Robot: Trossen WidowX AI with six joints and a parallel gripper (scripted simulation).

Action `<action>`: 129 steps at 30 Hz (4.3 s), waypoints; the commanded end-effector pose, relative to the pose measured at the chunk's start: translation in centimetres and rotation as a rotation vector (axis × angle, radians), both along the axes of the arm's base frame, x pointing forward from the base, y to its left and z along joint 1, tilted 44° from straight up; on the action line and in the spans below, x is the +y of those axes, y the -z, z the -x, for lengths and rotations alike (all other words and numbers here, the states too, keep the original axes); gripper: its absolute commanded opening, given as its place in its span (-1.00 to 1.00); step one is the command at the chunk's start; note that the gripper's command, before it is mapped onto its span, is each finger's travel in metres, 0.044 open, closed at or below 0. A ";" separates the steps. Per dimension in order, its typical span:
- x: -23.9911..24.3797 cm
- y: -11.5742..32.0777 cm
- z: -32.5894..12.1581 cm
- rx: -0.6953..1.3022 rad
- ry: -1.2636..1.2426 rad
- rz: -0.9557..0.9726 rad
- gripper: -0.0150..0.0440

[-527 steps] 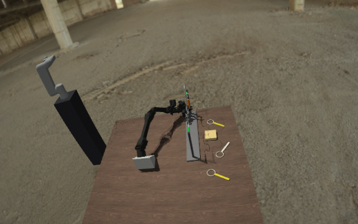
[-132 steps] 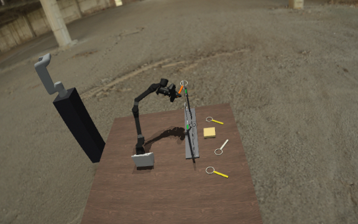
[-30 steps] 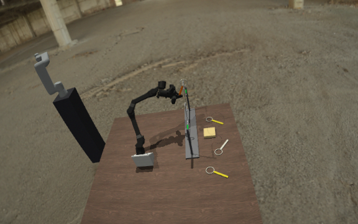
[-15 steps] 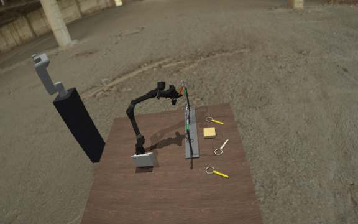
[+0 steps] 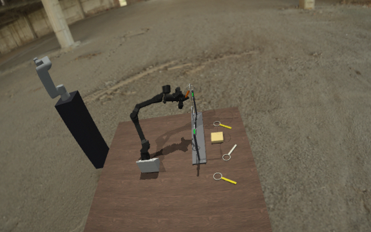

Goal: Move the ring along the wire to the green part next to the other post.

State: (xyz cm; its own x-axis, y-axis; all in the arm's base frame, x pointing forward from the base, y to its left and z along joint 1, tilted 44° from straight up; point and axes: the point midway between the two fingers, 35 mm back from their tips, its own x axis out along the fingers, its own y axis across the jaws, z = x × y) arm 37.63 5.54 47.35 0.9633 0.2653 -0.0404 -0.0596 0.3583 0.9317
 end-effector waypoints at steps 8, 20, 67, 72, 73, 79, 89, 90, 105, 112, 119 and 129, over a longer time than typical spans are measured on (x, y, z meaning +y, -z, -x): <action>0.2 -0.8 0.4 -0.031 -0.003 -0.132 -1.00; 0.3 -1.4 0.4 -0.056 -0.003 -0.280 -1.00; 0.0 -3.8 0.6 -0.152 -0.014 -0.853 -1.00; -0.4 -3.7 1.3 -0.164 -0.079 -0.907 -1.00; -0.4 -3.7 1.4 -0.167 -0.088 -0.923 -1.00; -0.6 -4.0 1.6 -0.184 -0.097 -1.004 -1.00; -0.9 -4.4 1.6 -0.210 -0.099 -1.127 -1.00; -0.9 -4.4 1.6 -0.213 -0.099 -1.139 -1.00; -1.4 -4.9 1.7 -0.252 -0.102 -1.323 -1.00; -1.6 -5.1 1.8 -0.270 -0.103 -1.408 -1.00; -1.9 -5.2 1.8 -0.288 -0.104 -1.489 -1.00; -2.0 -5.3 1.9 -0.305 -0.105 -1.565 -1.00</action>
